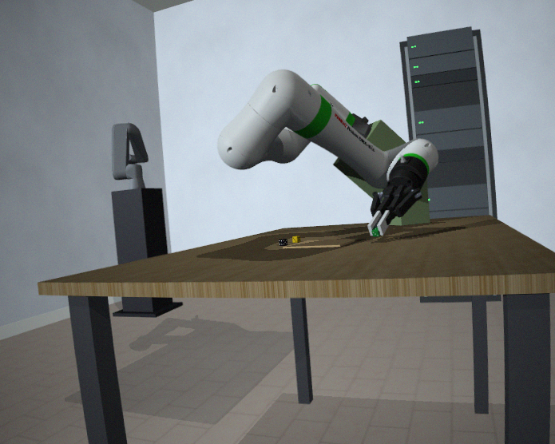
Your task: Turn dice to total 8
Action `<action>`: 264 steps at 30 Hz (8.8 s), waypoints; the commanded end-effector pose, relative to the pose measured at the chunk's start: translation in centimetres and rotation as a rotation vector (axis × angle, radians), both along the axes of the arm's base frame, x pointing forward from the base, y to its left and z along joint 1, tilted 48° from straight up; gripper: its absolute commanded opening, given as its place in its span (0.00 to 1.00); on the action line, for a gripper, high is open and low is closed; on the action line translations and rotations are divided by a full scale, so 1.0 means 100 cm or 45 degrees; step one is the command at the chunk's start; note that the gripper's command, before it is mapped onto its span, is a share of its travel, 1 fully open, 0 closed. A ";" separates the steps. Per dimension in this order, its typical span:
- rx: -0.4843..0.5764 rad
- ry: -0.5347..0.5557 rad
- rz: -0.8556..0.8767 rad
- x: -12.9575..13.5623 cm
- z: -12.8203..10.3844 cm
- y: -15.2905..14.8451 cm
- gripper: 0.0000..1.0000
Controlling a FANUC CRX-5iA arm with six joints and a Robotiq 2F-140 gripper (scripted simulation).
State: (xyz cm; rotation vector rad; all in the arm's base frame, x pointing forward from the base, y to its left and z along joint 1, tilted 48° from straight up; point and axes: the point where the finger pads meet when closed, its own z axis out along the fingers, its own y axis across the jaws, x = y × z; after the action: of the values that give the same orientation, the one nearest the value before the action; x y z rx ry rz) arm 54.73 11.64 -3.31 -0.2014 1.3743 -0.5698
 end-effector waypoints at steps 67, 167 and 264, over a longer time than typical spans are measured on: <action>0.000 0.000 0.000 0.006 -0.008 -0.006 0.07; 0.000 0.000 0.000 -0.042 -0.018 0.003 0.19; 0.365 1.170 -0.630 -0.039 0.095 0.063 1.00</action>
State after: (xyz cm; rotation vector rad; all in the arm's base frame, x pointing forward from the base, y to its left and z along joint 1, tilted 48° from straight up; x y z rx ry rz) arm 50.84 17.95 6.24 0.1458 2.4144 -0.7123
